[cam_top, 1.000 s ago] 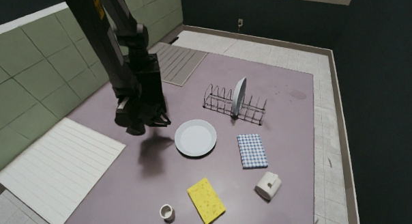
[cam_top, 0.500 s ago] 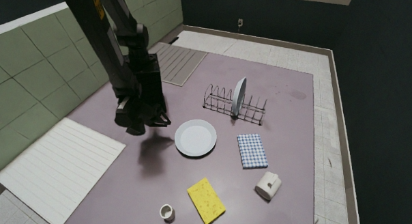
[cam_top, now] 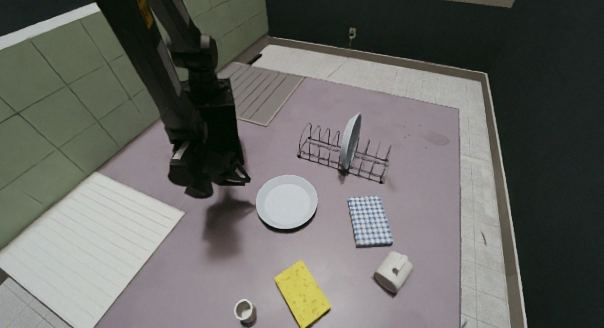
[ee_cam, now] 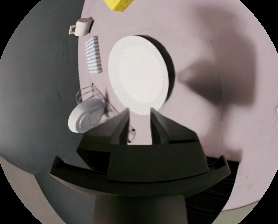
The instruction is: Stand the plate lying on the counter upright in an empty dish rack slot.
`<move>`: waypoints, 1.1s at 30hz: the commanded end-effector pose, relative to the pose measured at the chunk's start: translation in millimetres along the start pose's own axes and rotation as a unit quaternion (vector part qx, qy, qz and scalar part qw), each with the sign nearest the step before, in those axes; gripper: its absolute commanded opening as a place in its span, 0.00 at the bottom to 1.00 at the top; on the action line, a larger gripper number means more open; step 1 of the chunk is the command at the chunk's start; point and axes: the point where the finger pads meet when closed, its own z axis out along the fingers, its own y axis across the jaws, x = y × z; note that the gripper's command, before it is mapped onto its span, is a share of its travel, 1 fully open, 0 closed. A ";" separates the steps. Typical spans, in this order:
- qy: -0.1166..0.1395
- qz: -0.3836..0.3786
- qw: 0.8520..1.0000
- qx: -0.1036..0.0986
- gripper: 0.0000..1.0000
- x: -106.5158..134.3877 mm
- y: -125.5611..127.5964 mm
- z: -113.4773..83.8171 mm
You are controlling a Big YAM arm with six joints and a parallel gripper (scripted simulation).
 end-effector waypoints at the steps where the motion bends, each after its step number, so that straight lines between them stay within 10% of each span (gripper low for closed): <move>1: 0.005 0.002 1.000 0.000 0.26 3.1 -2.6 2.3; 33: 0.001 0.001 1.000 0.000 0.26 -0.3 -37.5 39.1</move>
